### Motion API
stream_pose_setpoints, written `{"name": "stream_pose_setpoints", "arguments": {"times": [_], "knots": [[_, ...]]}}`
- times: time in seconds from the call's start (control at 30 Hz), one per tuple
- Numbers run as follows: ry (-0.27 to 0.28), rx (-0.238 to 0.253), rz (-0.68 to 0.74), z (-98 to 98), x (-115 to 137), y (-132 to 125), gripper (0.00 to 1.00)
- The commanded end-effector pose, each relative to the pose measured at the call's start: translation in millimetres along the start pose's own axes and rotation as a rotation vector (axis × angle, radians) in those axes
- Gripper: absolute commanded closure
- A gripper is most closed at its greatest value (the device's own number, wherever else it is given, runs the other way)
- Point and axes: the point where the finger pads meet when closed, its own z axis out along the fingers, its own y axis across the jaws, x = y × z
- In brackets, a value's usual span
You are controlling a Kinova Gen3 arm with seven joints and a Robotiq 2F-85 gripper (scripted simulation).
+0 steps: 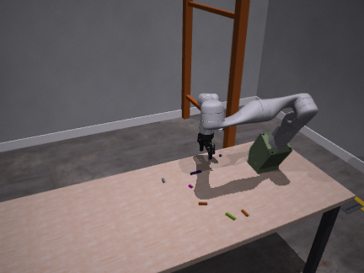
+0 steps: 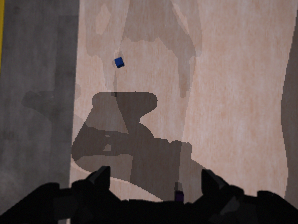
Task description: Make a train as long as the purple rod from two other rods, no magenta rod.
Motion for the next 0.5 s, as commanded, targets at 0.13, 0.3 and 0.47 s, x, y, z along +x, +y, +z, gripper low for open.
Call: {"name": "stream_pose_setpoints", "arguments": {"times": [0.13, 0.3, 0.47], "knots": [[-0.004, 0.005, -0.044, -0.4, 3.8, -3.5, 0.00], [-0.004, 0.005, -0.097, -0.9, 7.4, -5.6, 0.00], [-0.004, 0.006, -0.138, -1.2, 10.1, -7.2, 0.00]]}}
